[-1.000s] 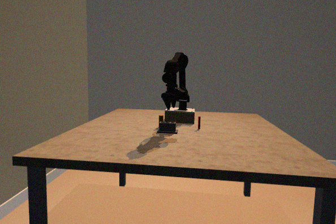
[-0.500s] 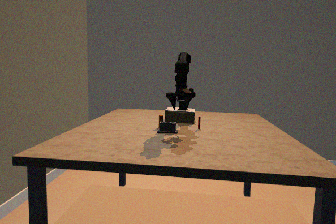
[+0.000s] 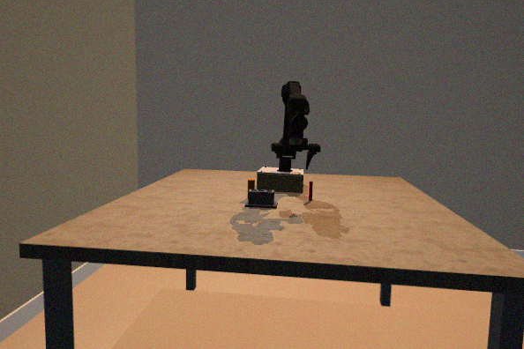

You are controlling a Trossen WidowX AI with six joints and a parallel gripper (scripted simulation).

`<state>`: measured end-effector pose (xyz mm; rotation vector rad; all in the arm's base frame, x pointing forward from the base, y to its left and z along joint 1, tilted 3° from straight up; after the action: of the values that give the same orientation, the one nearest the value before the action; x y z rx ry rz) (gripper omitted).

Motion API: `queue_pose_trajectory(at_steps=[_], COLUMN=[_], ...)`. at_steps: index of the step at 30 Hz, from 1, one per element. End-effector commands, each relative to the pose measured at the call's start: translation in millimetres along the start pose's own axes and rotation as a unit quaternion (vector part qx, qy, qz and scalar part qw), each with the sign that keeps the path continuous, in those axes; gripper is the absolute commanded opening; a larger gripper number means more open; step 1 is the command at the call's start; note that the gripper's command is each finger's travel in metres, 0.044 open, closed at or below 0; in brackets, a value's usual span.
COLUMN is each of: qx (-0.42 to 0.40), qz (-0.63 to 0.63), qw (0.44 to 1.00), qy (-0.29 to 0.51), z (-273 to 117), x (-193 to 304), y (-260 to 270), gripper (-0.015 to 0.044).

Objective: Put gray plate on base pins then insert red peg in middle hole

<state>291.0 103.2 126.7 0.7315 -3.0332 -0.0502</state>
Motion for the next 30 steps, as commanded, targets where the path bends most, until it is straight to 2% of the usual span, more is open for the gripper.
queue_pose_trajectory(at_steps=[1, 14, 30], qx=[-0.006, -0.003, -0.003], qz=[0.328, 0.561, 0.566], qw=[0.945, 0.828, 0.824], qy=[-0.004, -0.001, -0.001], z=[0, 3, 3], x=[31, 49, 50], y=[54, 87, 87], gripper=[0.0440, 0.0440, 0.0440])
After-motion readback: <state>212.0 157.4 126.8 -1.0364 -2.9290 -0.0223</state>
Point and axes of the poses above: the point midway between the two fingers, 35 mm back from their tips, its own z axis out along the fingers, its own y axis across the jaws, x = y × z, the point moved 4 cm from there along -z, back along the fingers, and after that the axes turned 10 degrees about -z, right-handed, at the moved point
